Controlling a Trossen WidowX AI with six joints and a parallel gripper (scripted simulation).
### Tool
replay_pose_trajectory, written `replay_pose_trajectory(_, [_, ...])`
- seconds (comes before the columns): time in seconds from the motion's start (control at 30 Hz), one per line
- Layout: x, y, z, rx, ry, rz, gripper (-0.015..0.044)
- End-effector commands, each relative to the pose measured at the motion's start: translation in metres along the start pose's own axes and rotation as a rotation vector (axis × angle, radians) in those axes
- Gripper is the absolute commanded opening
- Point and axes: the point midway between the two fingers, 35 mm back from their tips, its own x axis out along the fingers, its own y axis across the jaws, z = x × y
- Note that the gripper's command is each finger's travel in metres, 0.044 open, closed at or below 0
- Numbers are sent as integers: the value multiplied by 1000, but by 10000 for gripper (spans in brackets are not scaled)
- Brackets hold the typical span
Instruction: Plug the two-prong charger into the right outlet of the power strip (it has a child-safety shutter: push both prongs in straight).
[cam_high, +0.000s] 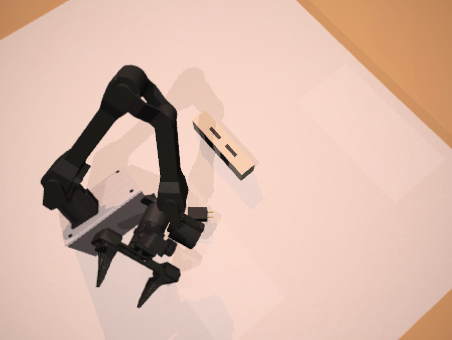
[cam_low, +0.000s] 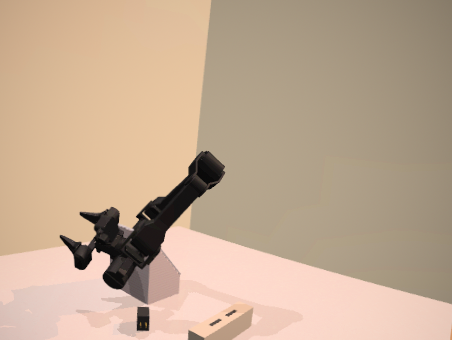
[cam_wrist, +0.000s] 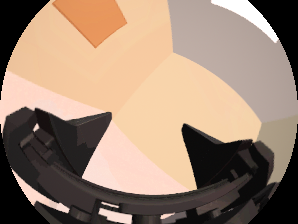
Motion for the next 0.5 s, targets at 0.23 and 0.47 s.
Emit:
replay_pose_trajectory(0.23, [-14, 20, -21, -202, 282, 115, 440])
replay_pose_trajectory(0.47, [-28, 32, -31, -329, 430, 225, 440])
